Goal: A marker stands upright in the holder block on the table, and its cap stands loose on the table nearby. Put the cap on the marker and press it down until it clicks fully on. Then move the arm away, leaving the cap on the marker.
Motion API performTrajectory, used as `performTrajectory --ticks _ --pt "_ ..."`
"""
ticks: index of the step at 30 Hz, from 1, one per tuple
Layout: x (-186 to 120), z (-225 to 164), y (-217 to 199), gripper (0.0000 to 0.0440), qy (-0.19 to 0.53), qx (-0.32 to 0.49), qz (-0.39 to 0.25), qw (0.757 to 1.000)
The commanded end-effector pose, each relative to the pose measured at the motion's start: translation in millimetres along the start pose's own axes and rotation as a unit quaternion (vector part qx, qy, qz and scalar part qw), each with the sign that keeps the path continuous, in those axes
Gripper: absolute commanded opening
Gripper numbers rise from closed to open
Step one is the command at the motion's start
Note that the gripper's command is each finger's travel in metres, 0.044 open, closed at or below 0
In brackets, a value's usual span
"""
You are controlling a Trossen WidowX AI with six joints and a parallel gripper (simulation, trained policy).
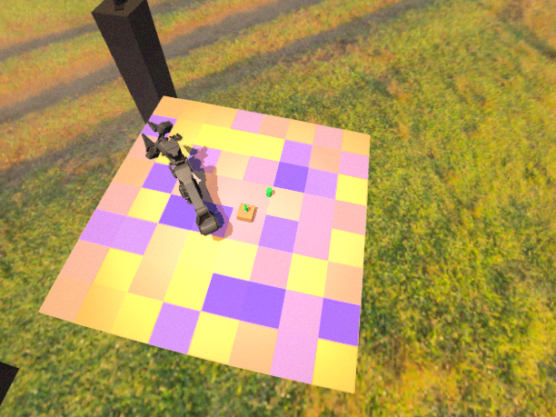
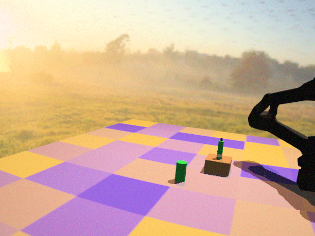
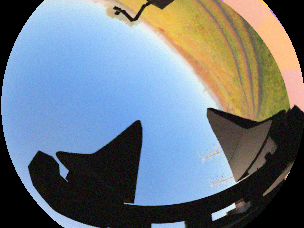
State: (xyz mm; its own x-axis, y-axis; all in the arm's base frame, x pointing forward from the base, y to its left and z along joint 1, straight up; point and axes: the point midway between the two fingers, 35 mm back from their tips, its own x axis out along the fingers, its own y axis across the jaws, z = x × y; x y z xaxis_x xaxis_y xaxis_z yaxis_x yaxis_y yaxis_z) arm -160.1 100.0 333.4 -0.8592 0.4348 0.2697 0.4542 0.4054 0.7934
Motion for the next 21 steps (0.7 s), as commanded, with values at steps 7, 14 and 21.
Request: performTrajectory --ticks 7,14,21 --pt "2.8 19.9 -7.5 0.0325 -0.058 0.009 -0.04 0.997" --pt "2.2 33.7 -11.8 0.0326 -0.099 0.018 -0.065 0.993" --pt "0.2 47.1 -15.4 0.0327 -0.139 0.027 -0.087 0.986"
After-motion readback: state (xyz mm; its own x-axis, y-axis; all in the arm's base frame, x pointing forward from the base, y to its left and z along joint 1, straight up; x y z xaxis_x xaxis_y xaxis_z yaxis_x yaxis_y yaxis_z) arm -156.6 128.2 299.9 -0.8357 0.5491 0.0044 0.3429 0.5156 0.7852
